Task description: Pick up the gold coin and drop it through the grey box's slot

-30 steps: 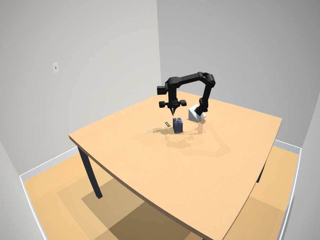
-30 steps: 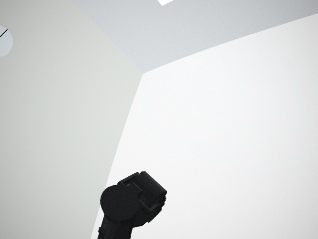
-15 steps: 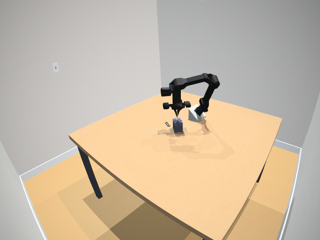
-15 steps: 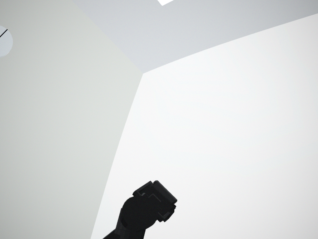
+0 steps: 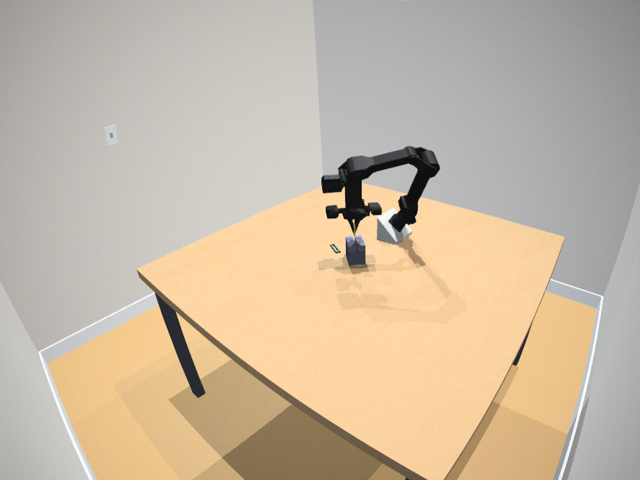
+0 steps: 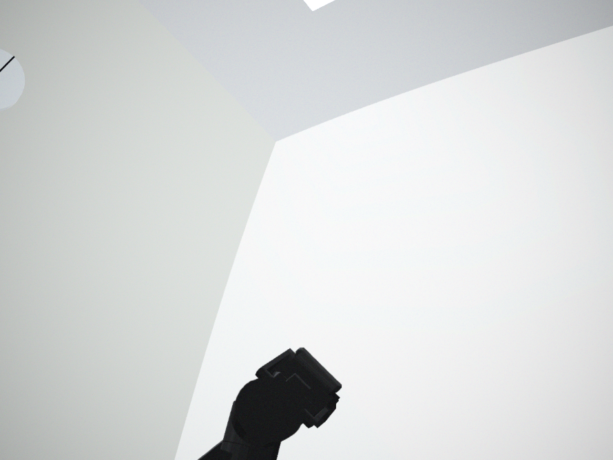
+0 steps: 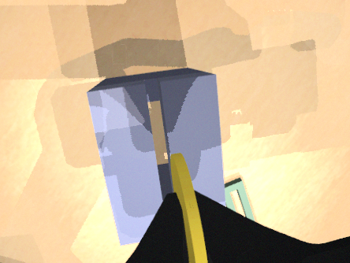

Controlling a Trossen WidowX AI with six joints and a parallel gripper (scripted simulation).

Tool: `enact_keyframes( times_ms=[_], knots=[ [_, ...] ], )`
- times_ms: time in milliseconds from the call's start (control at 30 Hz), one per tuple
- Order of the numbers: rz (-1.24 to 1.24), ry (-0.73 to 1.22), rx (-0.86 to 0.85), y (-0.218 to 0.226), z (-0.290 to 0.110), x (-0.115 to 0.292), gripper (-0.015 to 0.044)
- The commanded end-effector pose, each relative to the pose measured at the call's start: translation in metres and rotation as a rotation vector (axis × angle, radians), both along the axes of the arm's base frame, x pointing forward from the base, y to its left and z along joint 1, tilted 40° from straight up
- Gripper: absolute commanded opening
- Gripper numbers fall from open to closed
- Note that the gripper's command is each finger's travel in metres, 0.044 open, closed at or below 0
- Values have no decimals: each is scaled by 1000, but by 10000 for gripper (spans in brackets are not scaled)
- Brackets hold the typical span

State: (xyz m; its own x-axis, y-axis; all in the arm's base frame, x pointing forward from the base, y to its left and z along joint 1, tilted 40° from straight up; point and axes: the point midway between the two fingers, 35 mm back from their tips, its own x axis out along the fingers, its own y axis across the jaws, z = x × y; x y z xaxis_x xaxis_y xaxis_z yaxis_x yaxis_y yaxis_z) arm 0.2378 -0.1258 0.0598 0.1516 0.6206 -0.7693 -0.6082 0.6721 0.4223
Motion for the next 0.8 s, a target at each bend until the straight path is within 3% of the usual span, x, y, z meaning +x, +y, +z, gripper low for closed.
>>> enact_keyframes(
  times_ms=[0,767],
  knots=[
    [-6,4,1,1,2,-1,0],
    [-3,6,0,4,1,0,0]
  ],
)
